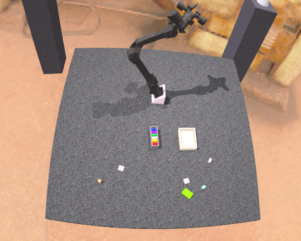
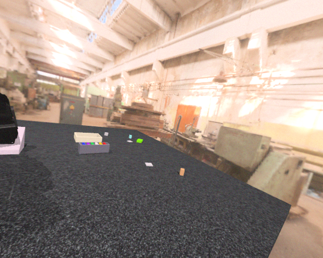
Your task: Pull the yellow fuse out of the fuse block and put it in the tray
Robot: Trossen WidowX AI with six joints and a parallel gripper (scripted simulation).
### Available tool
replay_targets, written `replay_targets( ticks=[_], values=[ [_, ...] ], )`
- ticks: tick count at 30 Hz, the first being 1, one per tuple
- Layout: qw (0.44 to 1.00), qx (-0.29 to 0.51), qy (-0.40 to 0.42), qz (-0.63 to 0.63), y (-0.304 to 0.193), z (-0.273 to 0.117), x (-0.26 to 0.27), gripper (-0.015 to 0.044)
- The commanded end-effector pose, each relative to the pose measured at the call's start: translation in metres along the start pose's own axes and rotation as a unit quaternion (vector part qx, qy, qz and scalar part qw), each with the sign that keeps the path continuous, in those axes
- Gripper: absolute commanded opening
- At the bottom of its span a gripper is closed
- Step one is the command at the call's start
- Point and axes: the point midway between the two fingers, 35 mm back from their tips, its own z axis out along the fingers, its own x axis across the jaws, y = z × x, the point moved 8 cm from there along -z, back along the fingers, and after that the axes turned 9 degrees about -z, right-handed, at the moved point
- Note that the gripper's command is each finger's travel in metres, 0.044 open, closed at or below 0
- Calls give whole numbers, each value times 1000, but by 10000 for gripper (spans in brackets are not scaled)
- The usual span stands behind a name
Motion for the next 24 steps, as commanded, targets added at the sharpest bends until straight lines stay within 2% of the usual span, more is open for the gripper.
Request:
replay_targets(
  ticks=[1, 6, 11, 17, 24],
  values=[
    [996, 6, 58, 70, -5, -12, 34, 66],
    [979, 23, 113, 166, -10, -24, 62, 66],
    [898, 91, 220, 370, -19, -59, 121, 66],
    [727, 217, 311, 572, -23, -114, 183, 66],
    [501, 369, 346, 702, -21, -181, 231, 66]
  ],
)
